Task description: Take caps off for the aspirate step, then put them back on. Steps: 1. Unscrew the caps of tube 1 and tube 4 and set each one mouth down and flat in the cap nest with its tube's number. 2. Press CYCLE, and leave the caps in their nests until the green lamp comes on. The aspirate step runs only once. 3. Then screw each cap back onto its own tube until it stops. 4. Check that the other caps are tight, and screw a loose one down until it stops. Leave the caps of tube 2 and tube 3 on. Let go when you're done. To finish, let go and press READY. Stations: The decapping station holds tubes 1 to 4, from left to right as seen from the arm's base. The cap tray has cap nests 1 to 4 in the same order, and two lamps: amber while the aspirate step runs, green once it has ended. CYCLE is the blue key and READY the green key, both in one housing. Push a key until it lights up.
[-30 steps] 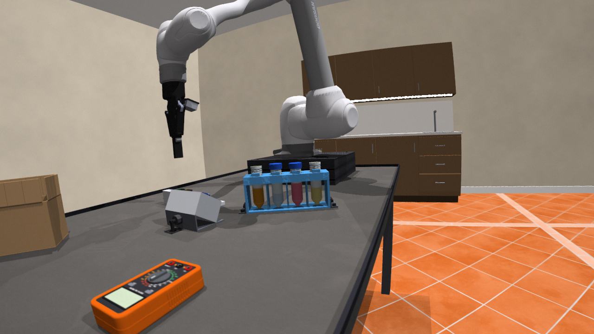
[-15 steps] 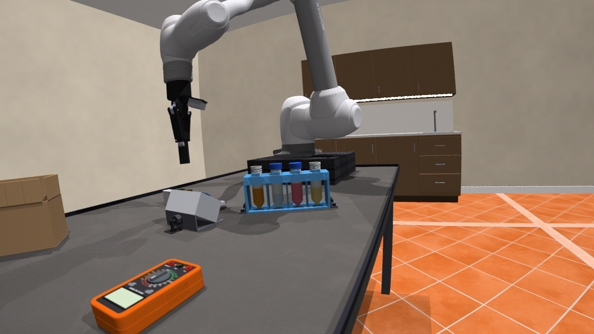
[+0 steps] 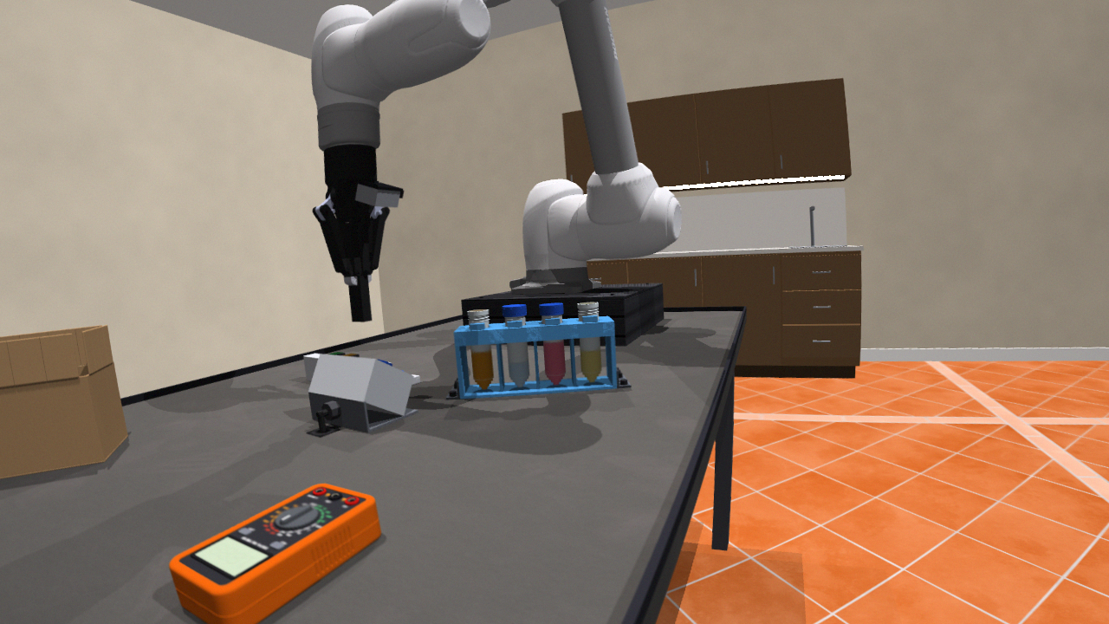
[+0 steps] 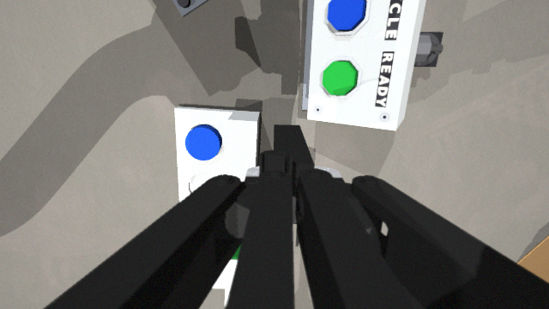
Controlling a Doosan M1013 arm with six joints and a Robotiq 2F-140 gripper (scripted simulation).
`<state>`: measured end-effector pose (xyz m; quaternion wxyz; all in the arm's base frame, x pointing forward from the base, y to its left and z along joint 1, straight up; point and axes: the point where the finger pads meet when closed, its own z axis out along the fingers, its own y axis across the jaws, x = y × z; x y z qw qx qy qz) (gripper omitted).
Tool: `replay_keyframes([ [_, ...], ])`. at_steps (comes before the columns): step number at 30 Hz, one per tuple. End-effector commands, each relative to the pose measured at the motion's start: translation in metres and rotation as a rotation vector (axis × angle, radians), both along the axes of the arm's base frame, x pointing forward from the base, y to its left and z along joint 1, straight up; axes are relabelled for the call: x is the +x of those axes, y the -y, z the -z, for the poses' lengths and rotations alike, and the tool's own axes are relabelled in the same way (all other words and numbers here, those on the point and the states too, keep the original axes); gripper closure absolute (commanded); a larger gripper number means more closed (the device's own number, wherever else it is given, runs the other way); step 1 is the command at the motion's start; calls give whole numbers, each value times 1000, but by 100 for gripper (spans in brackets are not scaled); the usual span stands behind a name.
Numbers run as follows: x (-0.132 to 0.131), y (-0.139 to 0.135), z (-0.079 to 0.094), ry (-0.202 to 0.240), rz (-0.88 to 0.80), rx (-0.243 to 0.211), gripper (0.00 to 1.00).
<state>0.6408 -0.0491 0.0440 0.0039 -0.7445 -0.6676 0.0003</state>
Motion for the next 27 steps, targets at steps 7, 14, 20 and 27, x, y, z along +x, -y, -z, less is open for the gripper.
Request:
replay_keyframes([
  [7,39,-63,13,0,2,-1,90],
  [14,48,-78,16,0,2,-1,90],
  [20,48,-79,28,0,2,-1,90],
  [27,48,-79,34,0,2,-1,90],
])
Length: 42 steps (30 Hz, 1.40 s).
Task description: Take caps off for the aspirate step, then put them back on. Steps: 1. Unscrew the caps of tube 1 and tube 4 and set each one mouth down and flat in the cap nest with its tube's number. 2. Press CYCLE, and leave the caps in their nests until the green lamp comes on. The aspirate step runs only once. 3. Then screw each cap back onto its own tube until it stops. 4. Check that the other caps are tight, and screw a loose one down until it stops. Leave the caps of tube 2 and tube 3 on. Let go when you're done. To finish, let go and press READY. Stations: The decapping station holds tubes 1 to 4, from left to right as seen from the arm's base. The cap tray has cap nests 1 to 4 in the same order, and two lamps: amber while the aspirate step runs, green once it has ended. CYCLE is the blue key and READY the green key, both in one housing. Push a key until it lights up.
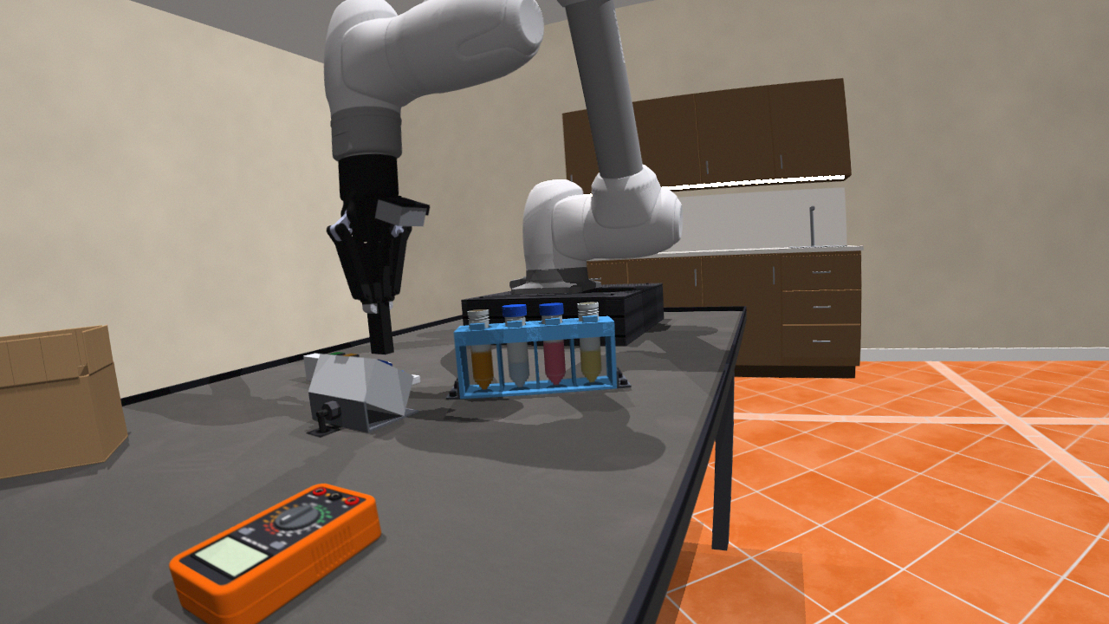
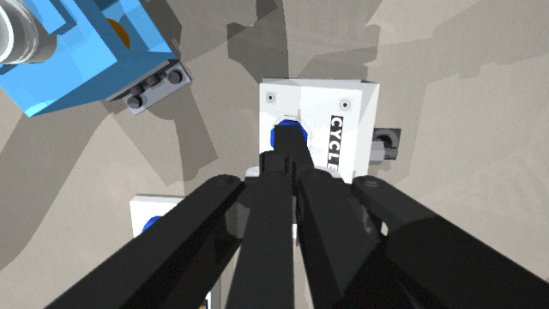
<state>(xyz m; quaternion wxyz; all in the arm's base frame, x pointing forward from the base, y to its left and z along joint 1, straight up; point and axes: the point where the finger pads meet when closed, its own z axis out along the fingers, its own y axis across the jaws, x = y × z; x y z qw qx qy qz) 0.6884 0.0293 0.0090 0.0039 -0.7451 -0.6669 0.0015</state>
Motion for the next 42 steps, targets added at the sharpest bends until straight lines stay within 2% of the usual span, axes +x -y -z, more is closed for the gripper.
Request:
replay_keyframes([
  [1,1,0,-1,2,0,0,90],
  [42,1,0,10,2,0,0,90],
])
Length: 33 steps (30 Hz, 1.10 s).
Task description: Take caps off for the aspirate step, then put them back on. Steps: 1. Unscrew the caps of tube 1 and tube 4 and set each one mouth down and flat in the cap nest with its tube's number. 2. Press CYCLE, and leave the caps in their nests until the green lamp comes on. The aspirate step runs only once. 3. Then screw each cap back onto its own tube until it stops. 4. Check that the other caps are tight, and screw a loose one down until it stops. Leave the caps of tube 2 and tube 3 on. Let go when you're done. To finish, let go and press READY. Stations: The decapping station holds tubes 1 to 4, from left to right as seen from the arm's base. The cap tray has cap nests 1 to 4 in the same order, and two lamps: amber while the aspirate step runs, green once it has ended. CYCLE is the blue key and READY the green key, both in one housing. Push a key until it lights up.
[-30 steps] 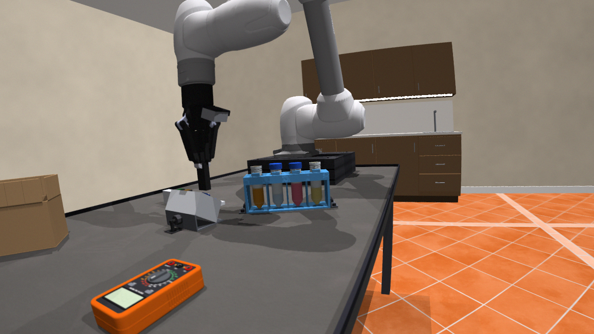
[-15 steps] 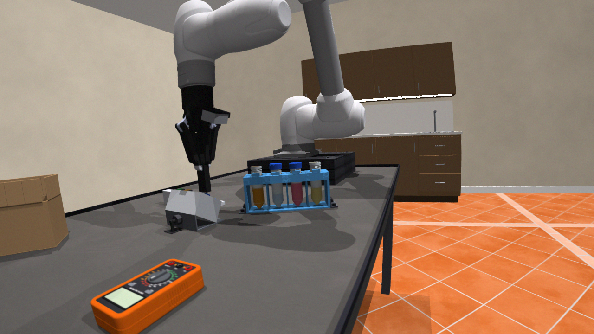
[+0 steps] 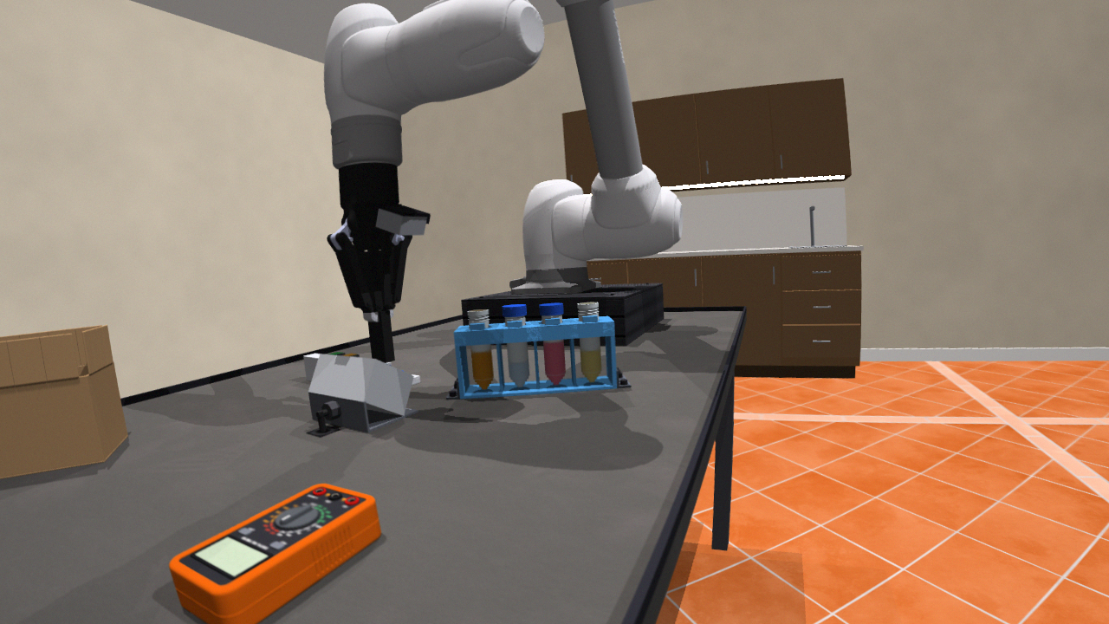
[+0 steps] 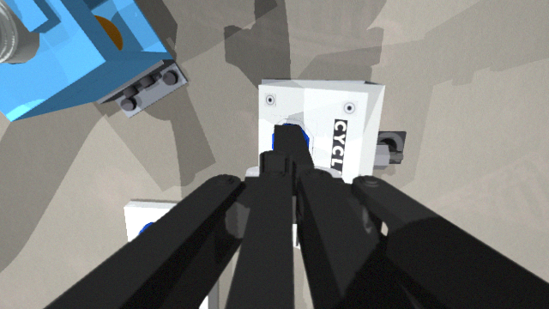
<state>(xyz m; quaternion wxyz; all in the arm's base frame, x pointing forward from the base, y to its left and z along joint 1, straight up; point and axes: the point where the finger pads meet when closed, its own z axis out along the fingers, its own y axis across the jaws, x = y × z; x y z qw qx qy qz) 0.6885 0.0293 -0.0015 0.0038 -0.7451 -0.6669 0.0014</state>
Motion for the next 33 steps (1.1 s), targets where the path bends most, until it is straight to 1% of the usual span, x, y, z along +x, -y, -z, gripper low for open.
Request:
replay_keyframes([
  [1,1,0,0,2,0,0,90],
  [13,1,0,1,2,0,0,90],
  [23,1,0,-29,2,0,0,90],
  [29,1,0,-30,2,0,0,90],
  [30,-4,7,-29,2,-83,1,0],
  [33,-18,28,-26,3,-313,2,0],
])
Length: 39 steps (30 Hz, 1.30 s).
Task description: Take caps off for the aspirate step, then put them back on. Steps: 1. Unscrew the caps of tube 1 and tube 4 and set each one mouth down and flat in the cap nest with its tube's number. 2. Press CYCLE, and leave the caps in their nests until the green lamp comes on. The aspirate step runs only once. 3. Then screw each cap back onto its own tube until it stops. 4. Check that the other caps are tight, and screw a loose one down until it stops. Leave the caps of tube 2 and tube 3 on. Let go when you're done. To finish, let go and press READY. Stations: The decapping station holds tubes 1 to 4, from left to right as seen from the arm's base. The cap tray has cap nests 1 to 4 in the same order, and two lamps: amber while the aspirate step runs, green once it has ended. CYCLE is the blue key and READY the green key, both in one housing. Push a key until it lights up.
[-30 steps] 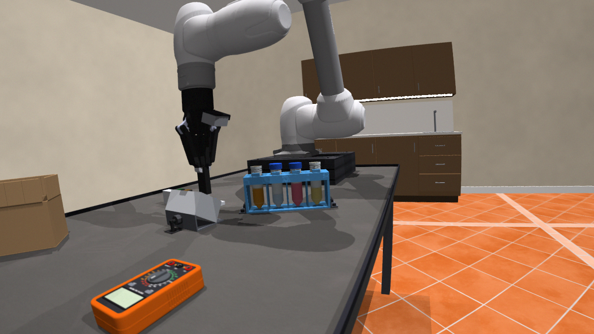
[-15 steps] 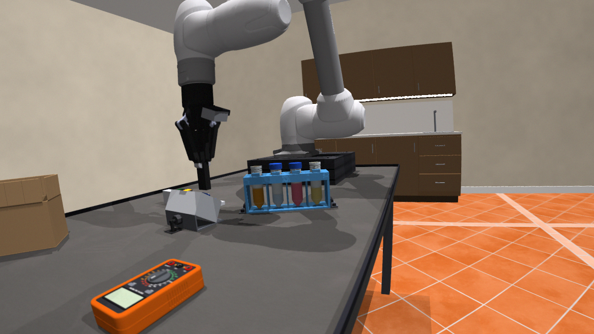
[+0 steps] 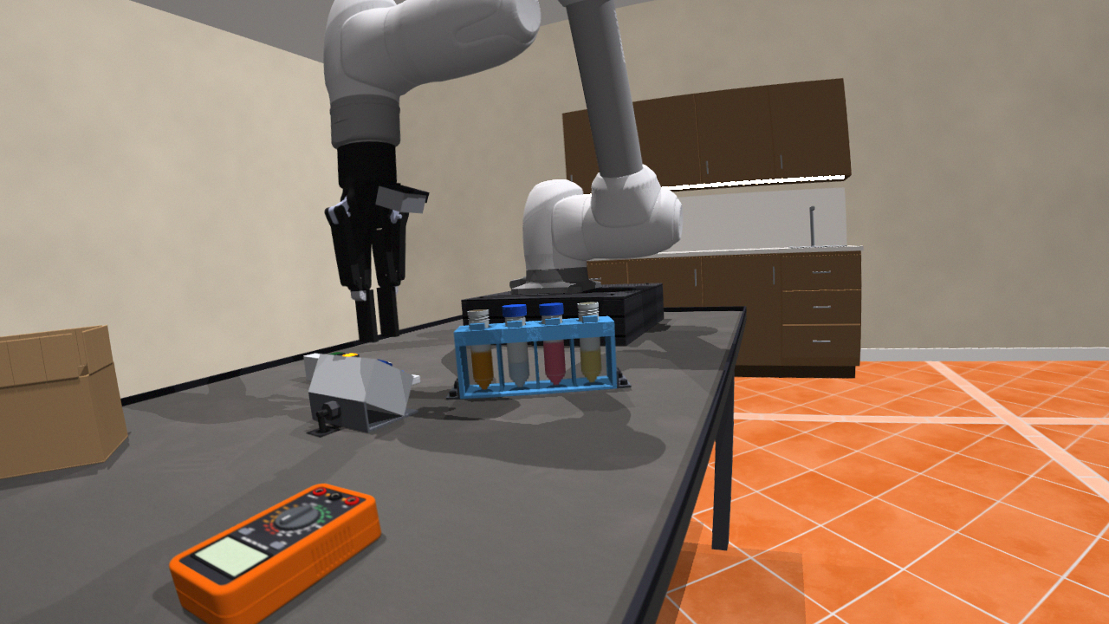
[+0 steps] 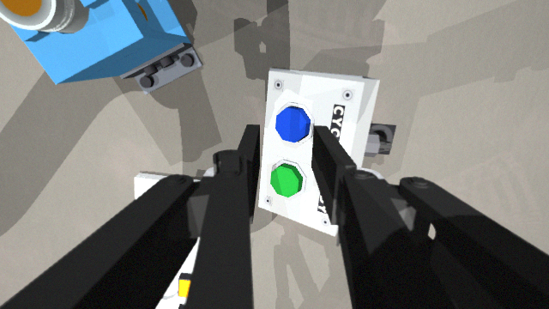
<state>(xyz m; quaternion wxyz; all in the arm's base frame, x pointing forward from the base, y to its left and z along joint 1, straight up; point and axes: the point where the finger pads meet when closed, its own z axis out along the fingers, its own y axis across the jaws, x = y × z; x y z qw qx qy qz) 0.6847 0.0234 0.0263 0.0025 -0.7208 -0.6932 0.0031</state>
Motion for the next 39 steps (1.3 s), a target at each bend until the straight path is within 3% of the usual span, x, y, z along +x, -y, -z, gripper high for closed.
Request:
replay_keyframes([
  [1,-16,25,3,3,-279,6,0],
  [7,-36,54,7,3,-636,7,0],
  [9,-36,54,7,3,-636,7,0],
  [12,-50,75,10,3,-888,8,0],
  [22,-83,125,17,4,-1451,14,0],
  [30,-110,166,22,4,-1451,14,0],
  [39,-110,166,22,4,-1451,13,0],
])
